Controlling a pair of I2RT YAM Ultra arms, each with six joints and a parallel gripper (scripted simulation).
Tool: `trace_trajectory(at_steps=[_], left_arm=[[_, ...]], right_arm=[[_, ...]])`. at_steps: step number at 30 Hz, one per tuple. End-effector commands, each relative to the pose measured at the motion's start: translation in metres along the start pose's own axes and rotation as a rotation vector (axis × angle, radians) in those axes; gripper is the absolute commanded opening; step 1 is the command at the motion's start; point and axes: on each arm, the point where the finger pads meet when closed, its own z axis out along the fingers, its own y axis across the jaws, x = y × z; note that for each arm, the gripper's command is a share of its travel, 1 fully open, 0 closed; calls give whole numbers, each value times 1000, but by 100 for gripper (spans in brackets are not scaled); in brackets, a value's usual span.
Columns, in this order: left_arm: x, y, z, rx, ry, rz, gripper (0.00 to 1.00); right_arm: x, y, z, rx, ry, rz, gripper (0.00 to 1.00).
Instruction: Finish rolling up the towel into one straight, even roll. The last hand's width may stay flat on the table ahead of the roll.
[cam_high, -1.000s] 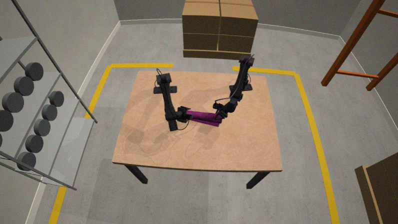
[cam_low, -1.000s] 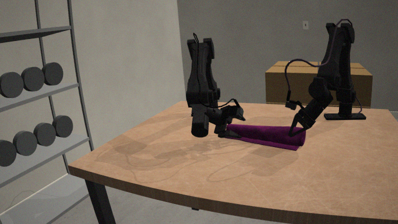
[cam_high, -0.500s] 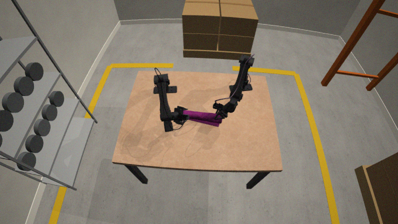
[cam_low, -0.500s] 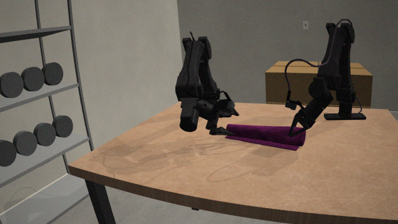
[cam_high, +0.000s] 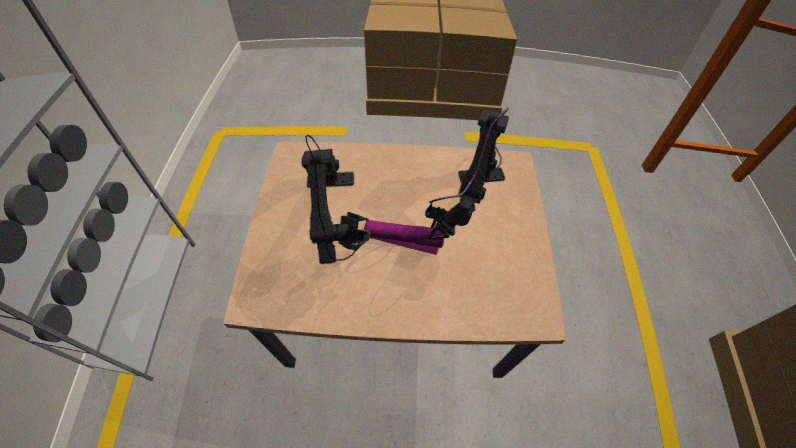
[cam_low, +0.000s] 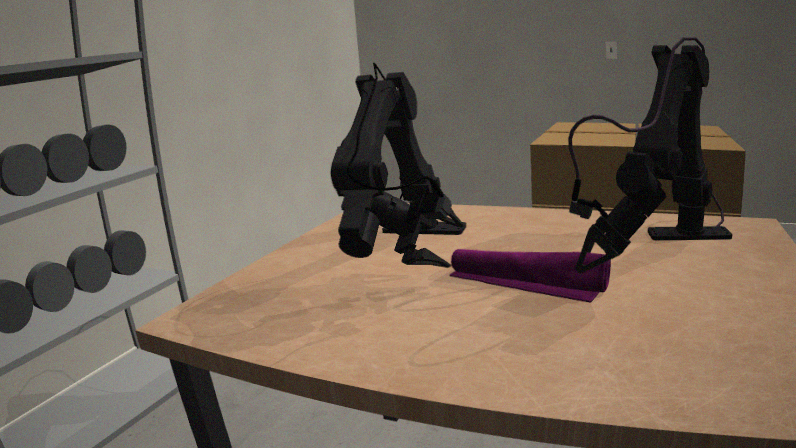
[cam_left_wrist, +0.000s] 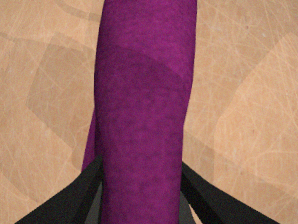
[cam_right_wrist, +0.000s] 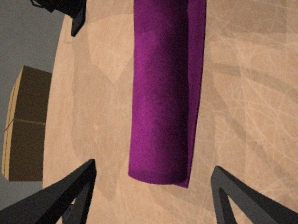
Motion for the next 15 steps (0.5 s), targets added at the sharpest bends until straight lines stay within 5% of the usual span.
trace_trajectory(at_steps=[1,15], left_arm=[[-6,7,1,9,-13,-12,38],[-8,8,-2,252,-3,-208,38]], right_arm=[[-9,6,-11,-32,21,-43,85],[-9,6,-11,-32,21,-43,85]])
